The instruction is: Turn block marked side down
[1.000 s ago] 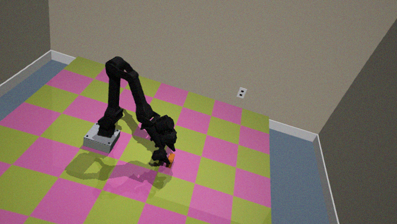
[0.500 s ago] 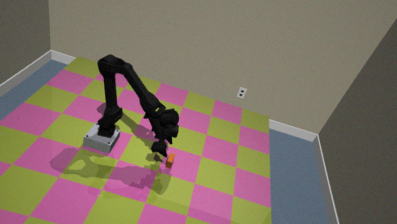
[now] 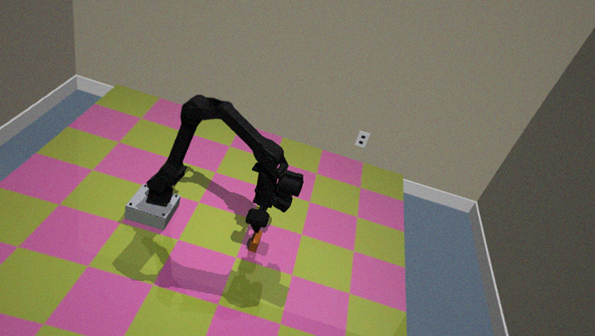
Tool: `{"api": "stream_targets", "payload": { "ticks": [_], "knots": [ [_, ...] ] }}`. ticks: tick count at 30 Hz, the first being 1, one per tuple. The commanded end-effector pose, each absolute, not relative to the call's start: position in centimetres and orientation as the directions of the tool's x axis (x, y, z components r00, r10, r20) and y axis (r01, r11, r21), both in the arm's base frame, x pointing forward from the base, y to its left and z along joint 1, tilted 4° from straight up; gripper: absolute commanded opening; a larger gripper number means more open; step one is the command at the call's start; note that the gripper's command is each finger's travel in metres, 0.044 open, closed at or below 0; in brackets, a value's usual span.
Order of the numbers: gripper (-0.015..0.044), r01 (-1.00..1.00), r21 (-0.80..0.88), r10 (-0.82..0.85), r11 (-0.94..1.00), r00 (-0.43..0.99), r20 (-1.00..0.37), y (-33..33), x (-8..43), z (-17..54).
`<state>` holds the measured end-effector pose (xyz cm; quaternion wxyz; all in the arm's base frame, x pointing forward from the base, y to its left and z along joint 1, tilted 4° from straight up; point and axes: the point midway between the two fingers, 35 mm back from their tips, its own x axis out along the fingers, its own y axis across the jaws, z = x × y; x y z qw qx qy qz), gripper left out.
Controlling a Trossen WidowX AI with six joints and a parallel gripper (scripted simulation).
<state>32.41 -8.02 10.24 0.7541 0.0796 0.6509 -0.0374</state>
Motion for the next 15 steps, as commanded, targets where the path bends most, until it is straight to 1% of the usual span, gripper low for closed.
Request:
{"api": "stream_targets", "payload": {
  "ticks": [1,5,8,15],
  "knots": [
    [0.044,0.15,0.064,0.054,0.987,0.07,-0.996,-8.1,32.8,10.8],
    [0.044,0.15,0.064,0.054,0.987,0.07,-0.996,-8.1,32.8,10.5],
    [0.044,0.15,0.064,0.054,0.987,0.07,-0.996,-7.9,33.0,7.6],
    [0.044,0.15,0.064,0.054,0.987,0.07,-0.996,-7.9,33.1,6.8]
  ]
}}
